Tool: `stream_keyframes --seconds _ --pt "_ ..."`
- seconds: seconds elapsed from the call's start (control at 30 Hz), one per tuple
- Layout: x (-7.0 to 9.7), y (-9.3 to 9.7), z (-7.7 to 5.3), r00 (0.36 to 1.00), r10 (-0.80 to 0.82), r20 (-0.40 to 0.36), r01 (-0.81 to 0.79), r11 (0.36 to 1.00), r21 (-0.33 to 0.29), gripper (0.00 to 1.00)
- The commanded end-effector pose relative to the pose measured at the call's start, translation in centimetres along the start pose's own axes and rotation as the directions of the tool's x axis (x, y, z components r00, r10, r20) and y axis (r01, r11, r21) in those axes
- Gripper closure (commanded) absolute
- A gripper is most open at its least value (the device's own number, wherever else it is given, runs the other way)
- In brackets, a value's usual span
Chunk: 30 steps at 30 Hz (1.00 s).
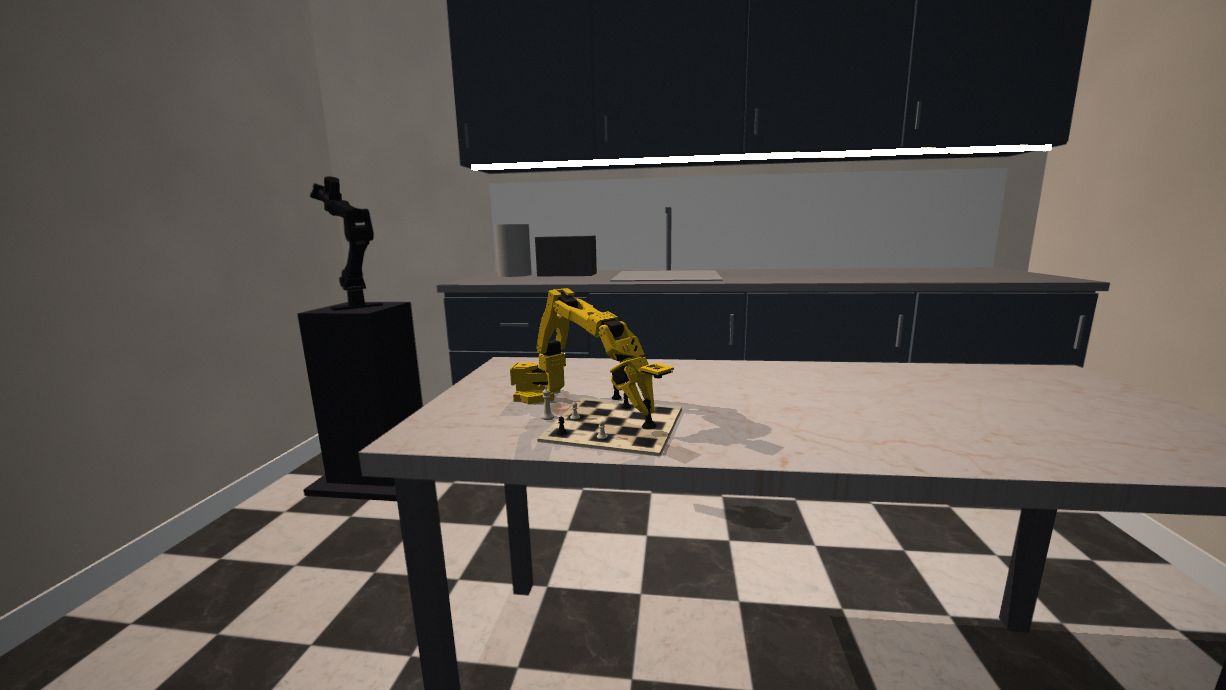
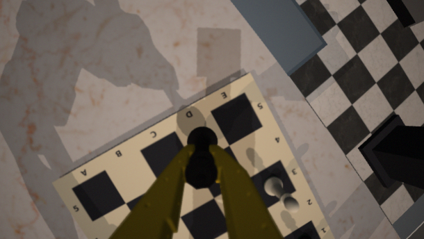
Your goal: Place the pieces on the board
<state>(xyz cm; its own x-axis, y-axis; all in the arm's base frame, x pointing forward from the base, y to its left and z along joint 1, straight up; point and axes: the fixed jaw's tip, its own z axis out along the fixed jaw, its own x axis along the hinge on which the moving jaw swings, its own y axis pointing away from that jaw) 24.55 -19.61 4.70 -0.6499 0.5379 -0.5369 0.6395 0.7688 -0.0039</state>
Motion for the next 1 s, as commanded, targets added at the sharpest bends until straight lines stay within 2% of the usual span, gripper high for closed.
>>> stream_keyframes --seconds 0.0,0.97 --pt "0.11 0.05 0.12 1.0 -0.004 -0.01 0.004 1.0 -0.002 1.0" --pt "0.84 0.07 1.08 1.0 -0.005 -0.01 0.005 1.0 -0.002 1.0"
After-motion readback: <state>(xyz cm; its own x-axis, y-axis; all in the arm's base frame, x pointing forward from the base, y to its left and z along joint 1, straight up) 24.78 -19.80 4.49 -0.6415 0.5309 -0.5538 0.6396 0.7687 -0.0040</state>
